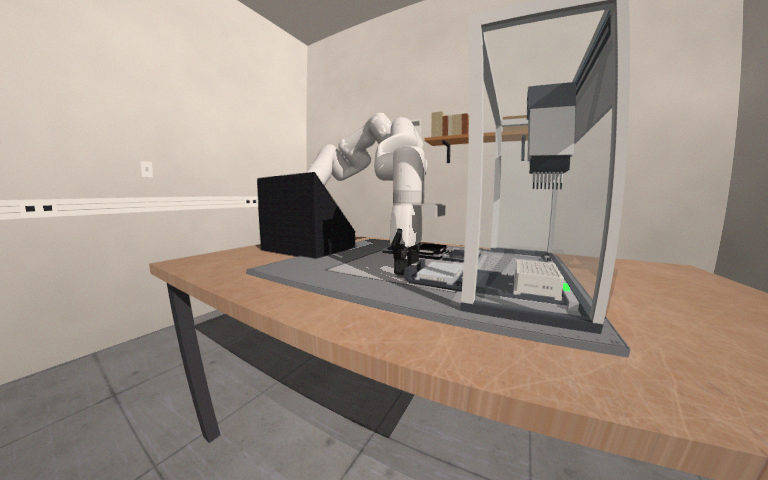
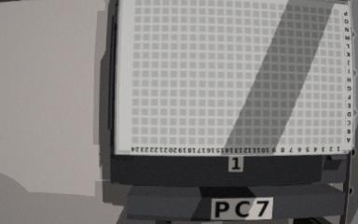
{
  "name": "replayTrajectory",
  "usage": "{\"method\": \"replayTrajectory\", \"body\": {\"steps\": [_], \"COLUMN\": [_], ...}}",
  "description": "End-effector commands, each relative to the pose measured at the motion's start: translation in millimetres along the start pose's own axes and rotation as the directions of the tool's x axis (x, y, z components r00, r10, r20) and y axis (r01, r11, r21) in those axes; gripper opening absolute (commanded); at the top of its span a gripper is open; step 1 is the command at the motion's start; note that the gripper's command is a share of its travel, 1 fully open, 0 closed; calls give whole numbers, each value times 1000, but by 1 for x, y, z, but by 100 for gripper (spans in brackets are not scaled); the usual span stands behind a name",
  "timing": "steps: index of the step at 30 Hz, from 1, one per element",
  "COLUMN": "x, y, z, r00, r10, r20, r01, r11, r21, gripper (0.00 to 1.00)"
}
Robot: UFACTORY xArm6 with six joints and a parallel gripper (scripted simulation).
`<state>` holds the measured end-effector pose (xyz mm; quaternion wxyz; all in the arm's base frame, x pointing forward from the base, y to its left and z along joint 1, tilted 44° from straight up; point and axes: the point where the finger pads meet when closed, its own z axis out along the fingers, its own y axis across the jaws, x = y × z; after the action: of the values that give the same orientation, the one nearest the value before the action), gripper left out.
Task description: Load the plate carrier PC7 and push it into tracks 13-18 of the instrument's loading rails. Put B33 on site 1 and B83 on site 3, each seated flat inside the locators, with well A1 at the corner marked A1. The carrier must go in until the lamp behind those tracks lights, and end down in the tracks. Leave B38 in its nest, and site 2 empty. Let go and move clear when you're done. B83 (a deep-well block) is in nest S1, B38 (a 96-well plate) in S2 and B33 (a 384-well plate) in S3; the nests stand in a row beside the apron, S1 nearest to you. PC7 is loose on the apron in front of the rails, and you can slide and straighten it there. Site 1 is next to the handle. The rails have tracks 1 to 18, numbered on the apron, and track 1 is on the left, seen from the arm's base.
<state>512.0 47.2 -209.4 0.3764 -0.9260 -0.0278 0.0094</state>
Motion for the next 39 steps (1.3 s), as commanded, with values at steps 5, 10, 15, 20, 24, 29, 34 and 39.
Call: {"method": "replayTrajectory", "body": {"steps": [5, 10, 15, 20, 24, 29, 34, 39], "x": [0, -2, -6, -6, -6, -6, -6, -6], "y": [0, 0, 0, 0, 0, 0, 0, 0], "z": [-2, -2, -2, -2, -3, -10, -18, -27], "r00": [1000, 1000, 1000, 1000, 1000, 1000, 1000, 1000], "r10": [-1, -1, -1, -1, -1, -1, -1, -1], "r20": [-3, -3, -3, -3, -3, -3, -3, -3], "r01": [1, 1, 1, 1, 1, 1, 1, 1], "r11": [1000, 1000, 1000, 1000, 1000, 1000, 1000, 1000], "r21": [-1, -1, -1, -1, -1, -1, -1, -1], "gripper": [82, 82, 82, 82, 82, 82, 82, 82]}}
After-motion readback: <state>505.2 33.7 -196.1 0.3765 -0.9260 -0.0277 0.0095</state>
